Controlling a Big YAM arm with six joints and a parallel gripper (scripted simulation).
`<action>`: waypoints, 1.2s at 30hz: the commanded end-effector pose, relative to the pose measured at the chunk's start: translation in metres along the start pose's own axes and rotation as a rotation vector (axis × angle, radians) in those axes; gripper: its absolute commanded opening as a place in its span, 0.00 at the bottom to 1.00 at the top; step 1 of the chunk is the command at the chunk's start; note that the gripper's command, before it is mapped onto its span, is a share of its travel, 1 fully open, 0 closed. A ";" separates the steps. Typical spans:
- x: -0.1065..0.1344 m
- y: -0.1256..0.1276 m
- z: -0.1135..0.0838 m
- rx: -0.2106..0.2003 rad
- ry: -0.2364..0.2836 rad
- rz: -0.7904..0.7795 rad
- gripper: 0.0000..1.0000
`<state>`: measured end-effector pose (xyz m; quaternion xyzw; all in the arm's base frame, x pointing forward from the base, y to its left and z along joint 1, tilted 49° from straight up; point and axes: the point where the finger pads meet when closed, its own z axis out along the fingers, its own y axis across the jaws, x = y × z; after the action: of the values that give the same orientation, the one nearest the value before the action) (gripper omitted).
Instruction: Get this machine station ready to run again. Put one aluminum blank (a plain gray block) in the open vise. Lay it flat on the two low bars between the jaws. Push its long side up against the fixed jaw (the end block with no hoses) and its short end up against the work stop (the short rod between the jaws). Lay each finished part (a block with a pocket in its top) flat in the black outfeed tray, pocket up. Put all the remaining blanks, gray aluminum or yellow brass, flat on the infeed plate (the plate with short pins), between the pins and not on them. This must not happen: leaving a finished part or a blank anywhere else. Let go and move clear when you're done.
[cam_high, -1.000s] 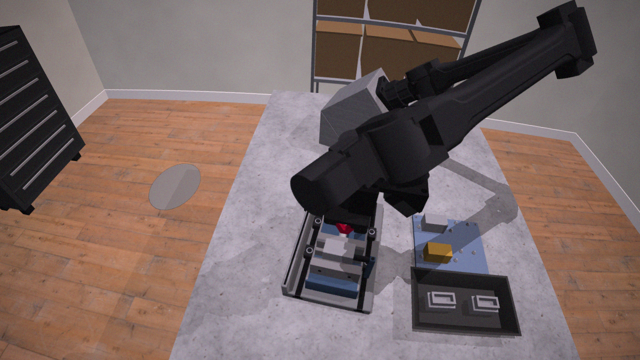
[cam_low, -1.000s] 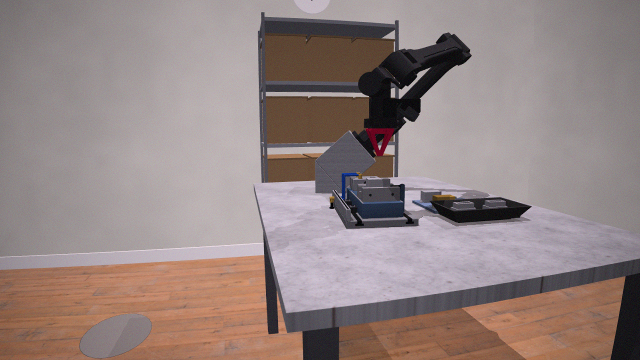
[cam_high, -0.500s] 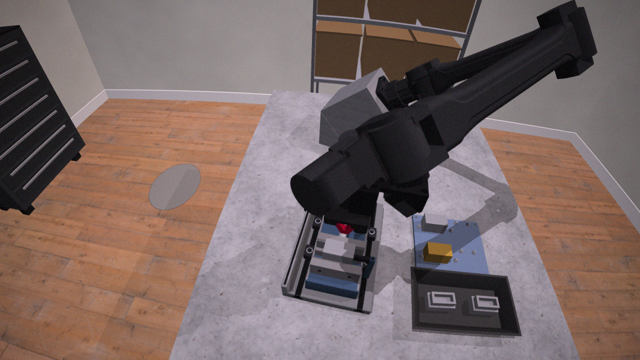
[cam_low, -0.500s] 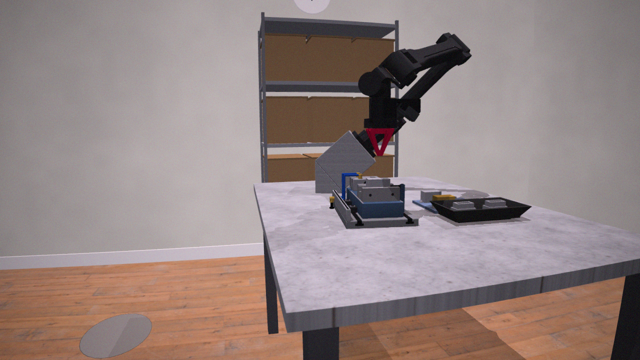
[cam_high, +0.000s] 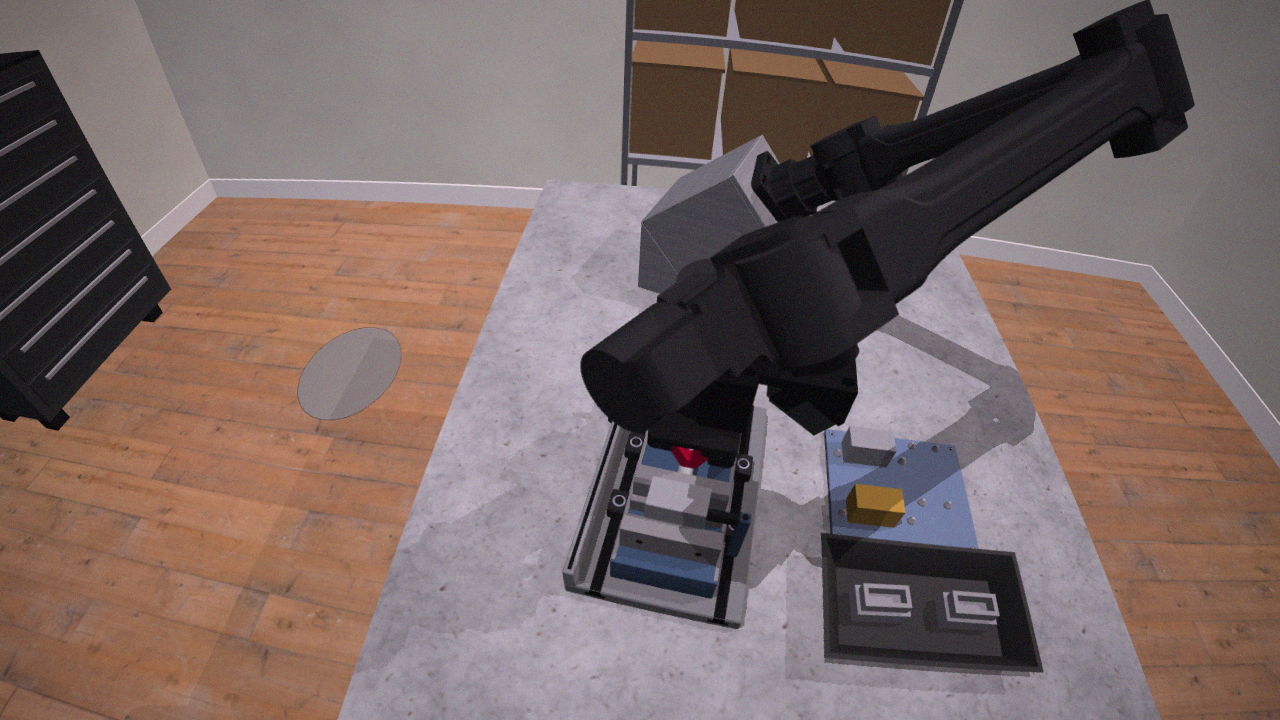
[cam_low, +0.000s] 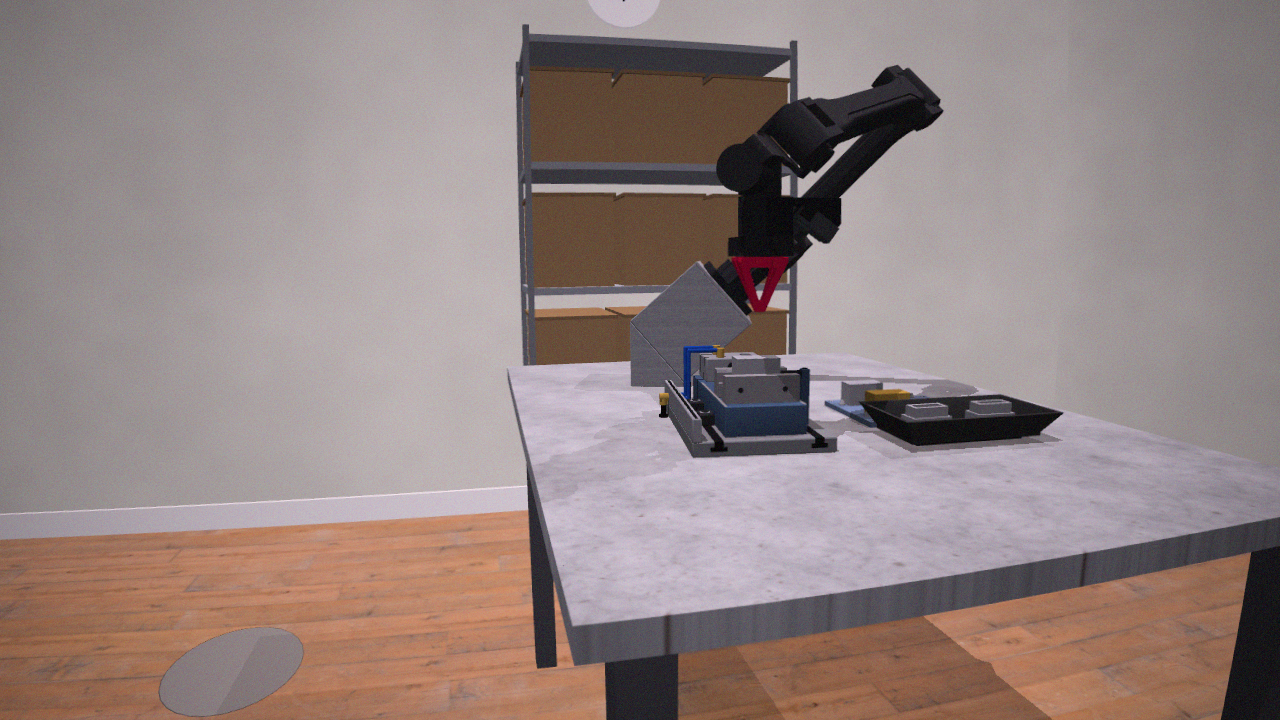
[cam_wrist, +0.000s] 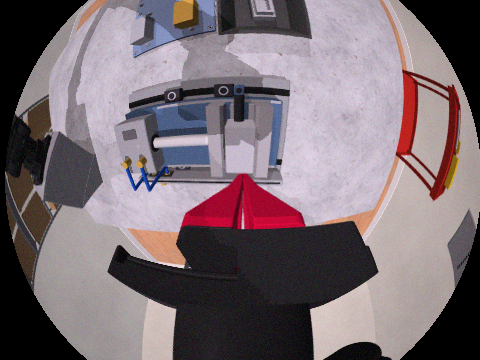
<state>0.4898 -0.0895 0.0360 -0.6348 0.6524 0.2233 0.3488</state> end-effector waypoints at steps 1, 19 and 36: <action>0.010 0.000 -0.010 0.013 0.004 0.031 0.00; 0.007 0.006 -0.014 0.028 0.004 0.552 0.00; 0.006 0.018 -0.016 -0.001 -0.011 1.271 0.00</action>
<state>0.4760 -0.0904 0.0358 -0.2318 0.8767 0.3790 0.1846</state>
